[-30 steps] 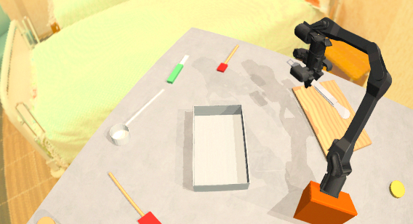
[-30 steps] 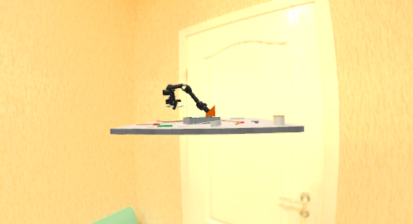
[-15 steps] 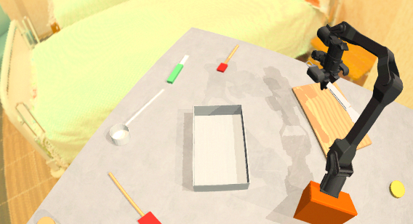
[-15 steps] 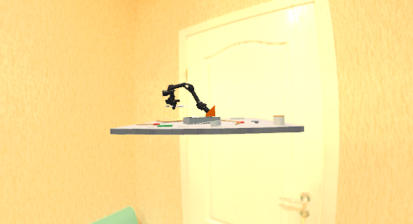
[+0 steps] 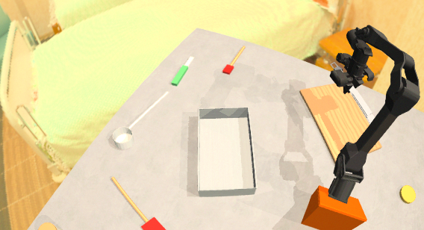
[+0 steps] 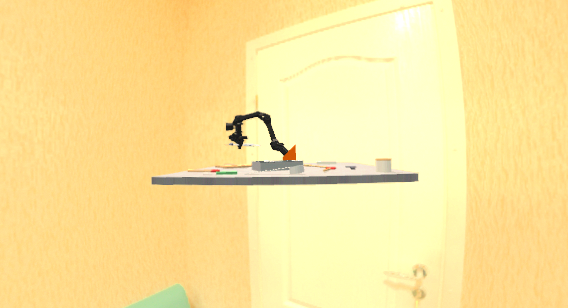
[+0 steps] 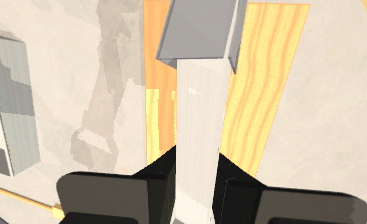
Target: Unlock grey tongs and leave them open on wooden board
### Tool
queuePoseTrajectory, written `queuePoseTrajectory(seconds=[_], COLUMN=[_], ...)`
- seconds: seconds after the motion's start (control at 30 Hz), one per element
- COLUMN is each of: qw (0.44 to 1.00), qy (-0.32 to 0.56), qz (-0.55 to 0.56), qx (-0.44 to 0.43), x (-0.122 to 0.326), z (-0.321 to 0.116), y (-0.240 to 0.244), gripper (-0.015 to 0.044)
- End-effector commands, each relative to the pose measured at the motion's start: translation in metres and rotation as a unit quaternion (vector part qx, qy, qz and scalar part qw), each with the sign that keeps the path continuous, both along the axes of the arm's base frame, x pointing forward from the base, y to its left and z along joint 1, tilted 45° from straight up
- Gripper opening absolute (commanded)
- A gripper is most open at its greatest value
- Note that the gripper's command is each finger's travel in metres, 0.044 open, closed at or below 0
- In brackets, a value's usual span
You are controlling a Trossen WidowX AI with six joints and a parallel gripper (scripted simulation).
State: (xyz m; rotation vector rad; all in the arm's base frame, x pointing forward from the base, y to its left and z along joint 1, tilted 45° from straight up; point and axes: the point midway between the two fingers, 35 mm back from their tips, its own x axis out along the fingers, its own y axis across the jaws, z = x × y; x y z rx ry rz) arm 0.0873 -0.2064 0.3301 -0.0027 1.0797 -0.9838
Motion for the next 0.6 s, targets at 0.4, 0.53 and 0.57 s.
queuePoseTrajectory(seconds=[0.4,0.53,0.57], qw=[0.999,0.999,0.999], qy=[-0.015,-0.012,-0.011], qz=[-0.018,-0.01,-0.006], qx=[-0.028,-0.039,-0.044], x=[-0.028,-0.026,-0.025], z=[0.008,0.01,0.011], y=[0.008,0.011,0.012], gripper=[-0.015,-0.015,-0.015])
